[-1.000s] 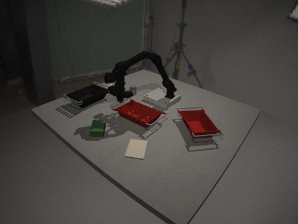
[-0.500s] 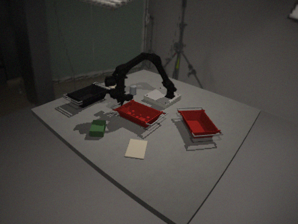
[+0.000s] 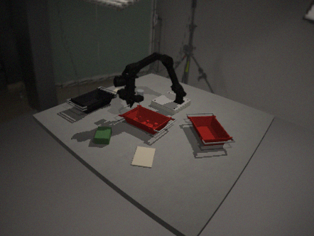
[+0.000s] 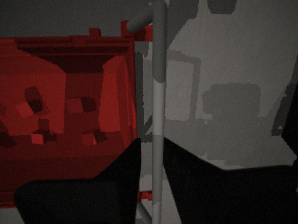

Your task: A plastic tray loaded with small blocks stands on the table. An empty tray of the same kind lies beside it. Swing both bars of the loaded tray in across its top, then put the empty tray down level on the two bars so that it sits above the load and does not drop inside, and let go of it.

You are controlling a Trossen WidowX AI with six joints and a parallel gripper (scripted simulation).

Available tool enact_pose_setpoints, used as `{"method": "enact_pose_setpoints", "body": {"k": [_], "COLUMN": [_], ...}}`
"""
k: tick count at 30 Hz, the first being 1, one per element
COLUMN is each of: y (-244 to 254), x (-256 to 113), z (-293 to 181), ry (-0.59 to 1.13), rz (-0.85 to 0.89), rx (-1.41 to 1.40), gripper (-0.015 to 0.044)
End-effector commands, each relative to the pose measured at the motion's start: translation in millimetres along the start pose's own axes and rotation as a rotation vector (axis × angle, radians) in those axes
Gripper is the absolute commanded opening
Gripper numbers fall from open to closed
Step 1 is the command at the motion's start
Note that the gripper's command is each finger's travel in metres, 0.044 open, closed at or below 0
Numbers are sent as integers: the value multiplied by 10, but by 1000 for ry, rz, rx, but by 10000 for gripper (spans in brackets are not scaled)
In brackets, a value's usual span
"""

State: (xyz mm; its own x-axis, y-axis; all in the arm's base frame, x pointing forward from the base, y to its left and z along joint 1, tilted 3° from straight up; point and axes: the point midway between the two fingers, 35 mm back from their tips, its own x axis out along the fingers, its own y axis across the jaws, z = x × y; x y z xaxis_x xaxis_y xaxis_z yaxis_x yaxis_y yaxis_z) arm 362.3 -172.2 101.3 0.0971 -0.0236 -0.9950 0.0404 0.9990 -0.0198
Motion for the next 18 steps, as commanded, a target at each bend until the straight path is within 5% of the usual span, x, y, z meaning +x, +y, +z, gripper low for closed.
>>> {"method": "enact_pose_setpoints", "body": {"k": [1,18], "y": [222,477], "x": [30,53], "z": [2,16], "ry": [8,7], "rz": [22,25], "rx": [-11,-11], "gripper": [82,82]}}
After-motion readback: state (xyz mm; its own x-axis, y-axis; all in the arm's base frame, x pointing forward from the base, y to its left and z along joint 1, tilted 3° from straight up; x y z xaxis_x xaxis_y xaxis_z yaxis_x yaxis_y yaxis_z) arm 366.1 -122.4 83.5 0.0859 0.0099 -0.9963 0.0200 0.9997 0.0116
